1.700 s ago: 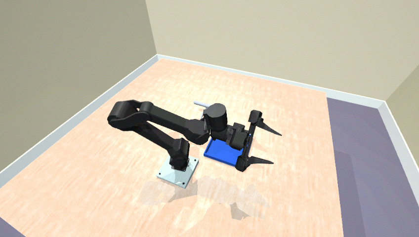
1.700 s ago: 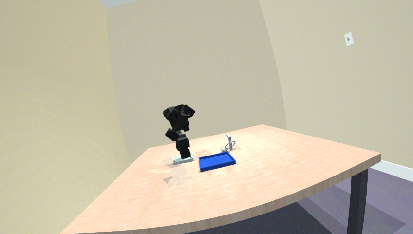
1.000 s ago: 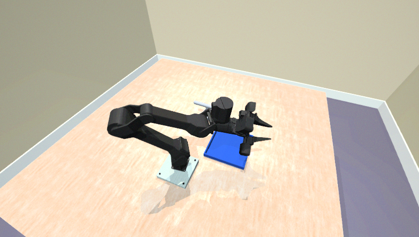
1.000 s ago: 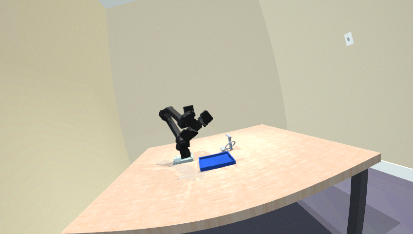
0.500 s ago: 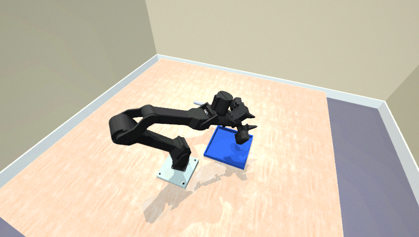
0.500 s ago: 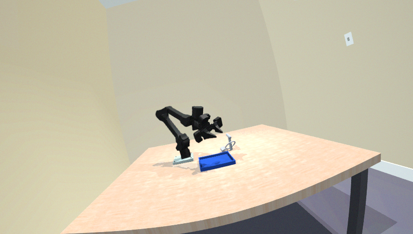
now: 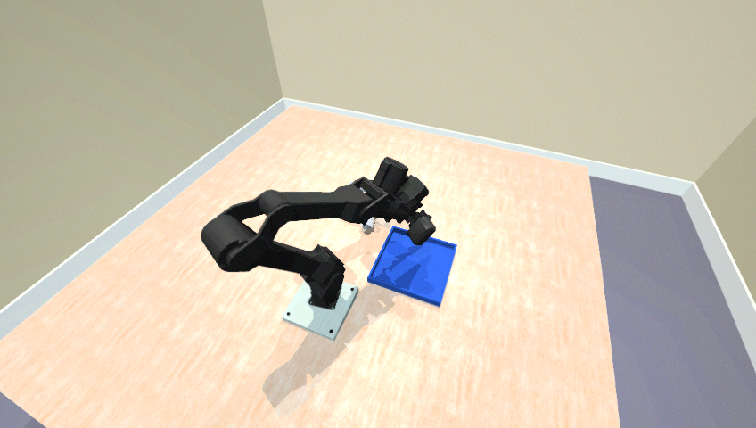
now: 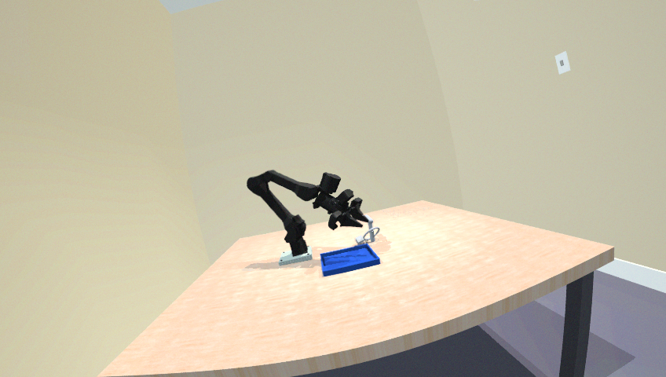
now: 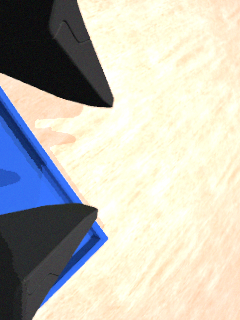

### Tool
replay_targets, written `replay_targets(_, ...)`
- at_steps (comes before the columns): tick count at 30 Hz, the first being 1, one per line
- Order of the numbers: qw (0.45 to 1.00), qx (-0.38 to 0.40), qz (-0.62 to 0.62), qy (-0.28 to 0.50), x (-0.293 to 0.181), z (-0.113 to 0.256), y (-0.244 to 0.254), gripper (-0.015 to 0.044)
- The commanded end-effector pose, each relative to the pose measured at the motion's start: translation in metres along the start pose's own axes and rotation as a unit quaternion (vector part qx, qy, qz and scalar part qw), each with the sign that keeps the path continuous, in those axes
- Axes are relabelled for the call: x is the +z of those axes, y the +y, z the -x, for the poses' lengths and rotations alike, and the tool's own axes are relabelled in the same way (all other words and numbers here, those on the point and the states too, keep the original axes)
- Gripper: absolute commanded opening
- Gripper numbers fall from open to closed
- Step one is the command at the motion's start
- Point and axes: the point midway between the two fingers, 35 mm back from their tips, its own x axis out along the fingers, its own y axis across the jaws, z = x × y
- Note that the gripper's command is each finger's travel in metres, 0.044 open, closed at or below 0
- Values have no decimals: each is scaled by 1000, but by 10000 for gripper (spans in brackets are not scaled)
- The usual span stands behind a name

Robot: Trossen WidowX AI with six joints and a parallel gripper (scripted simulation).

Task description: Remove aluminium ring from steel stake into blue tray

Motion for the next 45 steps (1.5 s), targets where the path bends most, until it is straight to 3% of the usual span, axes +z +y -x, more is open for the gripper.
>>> replay_targets(1,997,37,50,43,-20,3,22,200)
replay_targets(22,909,199,289,226,-120,52,90,200)
replay_targets(45,904,204,297,230,-134,36,98,200)
